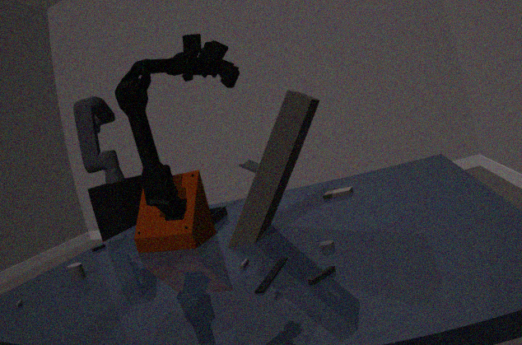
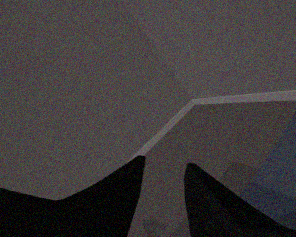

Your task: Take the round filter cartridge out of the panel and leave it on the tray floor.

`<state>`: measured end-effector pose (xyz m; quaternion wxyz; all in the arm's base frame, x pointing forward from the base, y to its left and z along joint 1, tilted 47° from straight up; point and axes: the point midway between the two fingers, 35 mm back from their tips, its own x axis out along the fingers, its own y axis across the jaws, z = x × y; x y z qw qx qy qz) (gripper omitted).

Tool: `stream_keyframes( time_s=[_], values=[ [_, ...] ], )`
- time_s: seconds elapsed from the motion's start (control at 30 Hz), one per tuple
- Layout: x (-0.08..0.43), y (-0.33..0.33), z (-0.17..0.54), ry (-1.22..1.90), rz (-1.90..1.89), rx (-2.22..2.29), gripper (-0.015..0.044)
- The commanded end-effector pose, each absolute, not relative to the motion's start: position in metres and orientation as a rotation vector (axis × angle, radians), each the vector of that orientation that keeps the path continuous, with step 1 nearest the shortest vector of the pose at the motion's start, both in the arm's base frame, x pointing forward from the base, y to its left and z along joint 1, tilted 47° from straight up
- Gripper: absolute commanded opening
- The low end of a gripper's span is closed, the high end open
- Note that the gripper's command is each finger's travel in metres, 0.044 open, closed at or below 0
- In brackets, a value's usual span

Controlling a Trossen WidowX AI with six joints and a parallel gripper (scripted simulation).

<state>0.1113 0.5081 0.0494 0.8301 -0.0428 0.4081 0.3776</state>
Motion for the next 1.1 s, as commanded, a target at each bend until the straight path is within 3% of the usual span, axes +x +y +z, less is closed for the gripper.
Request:
stream_keyframes(
  time_s=[0.0,0.3,0.6,1.07],
  values=[
    [0.149,0.464,0.056,0.808,0.653,-0.187,0.0115],
    [0.226,0.329,0.089,0.672,0.254,-0.464,0.0115],
    [0.253,0.191,0.13,0.576,-0.115,-0.798,0.0115],
    [0.259,0.179,0.129,0.574,-0.14,-0.822,0.0115]
  ],
)
